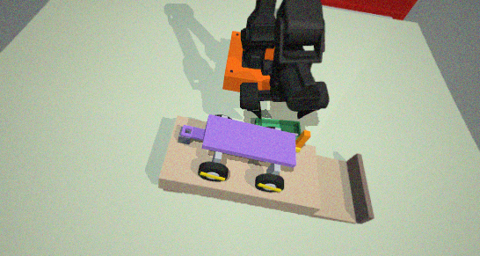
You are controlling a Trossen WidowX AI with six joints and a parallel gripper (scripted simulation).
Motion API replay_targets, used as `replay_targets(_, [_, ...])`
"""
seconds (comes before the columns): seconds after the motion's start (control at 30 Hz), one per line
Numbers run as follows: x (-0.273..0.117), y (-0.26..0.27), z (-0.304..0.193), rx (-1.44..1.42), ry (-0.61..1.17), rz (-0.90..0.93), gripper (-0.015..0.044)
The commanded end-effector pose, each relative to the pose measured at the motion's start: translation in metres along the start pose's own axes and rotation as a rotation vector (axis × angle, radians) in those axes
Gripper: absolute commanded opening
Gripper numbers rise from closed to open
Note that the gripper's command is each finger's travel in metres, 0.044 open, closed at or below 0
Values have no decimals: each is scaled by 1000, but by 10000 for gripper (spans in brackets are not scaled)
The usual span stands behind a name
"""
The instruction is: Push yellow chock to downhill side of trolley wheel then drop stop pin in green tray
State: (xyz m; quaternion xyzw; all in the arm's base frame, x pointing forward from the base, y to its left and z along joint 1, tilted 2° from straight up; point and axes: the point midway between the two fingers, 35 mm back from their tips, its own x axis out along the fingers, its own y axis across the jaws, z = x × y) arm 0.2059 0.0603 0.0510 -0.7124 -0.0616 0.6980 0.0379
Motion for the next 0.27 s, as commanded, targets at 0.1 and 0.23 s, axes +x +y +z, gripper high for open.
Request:
replay_targets(0.1, [-24,-5,-1,-4,10,-8,440])
replay_targets(0.23, [-37,-8,-2,-4,10,-8,440])
